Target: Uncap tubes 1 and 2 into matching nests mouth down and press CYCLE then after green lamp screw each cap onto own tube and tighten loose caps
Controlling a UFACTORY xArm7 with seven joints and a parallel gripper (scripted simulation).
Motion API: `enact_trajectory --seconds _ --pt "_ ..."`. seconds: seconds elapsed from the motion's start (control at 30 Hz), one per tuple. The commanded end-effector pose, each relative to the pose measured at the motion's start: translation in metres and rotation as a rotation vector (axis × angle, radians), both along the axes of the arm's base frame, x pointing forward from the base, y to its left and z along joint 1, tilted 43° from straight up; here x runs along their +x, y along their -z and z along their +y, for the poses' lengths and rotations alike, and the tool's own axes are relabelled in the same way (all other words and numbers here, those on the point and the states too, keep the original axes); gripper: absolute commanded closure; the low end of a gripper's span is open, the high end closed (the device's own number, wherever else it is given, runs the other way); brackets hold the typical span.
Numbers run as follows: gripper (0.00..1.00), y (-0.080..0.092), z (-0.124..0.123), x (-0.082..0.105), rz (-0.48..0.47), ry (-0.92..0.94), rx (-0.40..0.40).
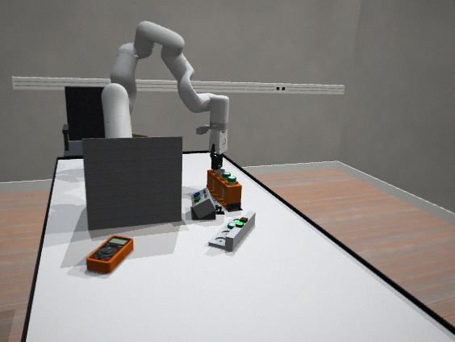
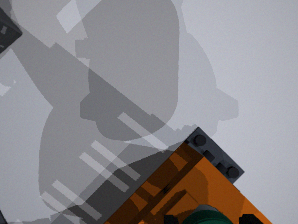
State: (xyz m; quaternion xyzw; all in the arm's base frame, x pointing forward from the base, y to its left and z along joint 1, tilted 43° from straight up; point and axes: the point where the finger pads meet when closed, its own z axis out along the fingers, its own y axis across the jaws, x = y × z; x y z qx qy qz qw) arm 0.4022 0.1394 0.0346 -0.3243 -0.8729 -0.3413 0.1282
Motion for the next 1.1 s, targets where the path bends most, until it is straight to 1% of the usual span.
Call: enact_trajectory --seconds 0.0,0.07,0.37,0.43,0.93,1.0,1.07 --pt "1.00 -0.0007 -0.0014 0.0015 -0.003 0.003 -0.001" --pt "1.00 -0.0007 -0.0015 0.0015 -0.003 0.003 -0.001" --pt "1.00 -0.0005 -0.0012 0.0015 0.303 0.333 -0.001" --pt "1.00 -0.0005 -0.0012 0.0015 0.303 0.333 -0.001" --pt "1.00 -0.0002 -0.0009 0.0015 0.812 0.884 -0.001" --pt "1.00 -0.0002 -0.0009 0.0015 0.812 0.884 -0.001" --pt "1.00 -0.0002 -0.0009 0.0015 0.880 0.957 -0.001"
